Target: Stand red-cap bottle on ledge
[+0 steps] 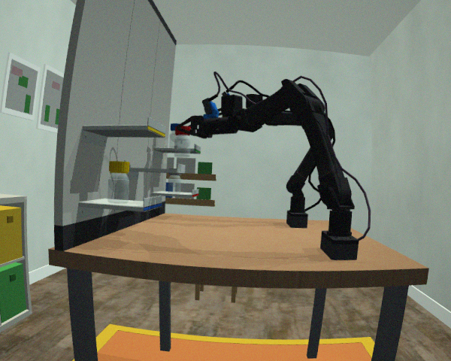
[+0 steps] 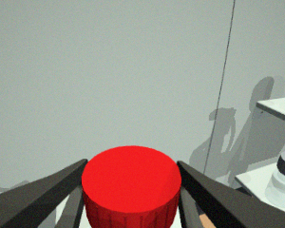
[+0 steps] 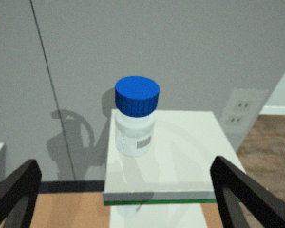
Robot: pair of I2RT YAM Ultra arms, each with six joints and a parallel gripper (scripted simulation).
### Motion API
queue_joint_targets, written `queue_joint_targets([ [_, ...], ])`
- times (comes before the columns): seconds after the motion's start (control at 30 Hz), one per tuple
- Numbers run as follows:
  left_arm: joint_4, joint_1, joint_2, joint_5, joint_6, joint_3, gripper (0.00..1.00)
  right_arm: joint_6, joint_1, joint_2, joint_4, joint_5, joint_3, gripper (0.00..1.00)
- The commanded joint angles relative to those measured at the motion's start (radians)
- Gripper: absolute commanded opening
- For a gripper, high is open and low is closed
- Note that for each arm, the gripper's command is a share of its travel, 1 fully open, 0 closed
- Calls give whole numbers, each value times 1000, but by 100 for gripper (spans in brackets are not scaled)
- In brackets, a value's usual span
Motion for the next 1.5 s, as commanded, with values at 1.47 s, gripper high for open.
queue_joint_targets([
  [1.47, 1, 58, 131, 48, 8, 244, 49, 0, 2, -2, -2, 2, 25, 100],
])
